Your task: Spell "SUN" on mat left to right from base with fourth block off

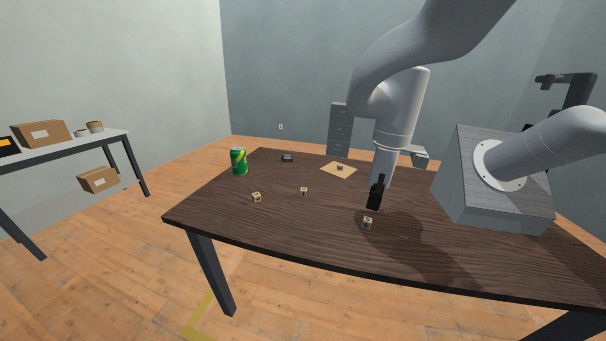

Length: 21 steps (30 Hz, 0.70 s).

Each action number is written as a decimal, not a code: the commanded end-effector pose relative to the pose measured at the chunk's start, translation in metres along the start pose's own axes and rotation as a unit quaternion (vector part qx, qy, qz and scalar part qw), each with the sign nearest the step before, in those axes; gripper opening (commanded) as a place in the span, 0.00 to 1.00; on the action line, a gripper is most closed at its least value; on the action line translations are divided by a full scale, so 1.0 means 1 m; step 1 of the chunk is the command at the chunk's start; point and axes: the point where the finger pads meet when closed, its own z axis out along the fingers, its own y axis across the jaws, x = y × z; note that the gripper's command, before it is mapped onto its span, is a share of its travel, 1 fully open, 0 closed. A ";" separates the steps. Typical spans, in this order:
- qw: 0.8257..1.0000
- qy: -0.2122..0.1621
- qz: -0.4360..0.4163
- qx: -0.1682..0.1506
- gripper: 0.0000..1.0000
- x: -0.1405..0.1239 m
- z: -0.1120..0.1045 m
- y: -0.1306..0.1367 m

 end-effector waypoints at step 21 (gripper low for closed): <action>1.000 -0.001 0.000 0.000 0.64 -0.001 0.002 0.000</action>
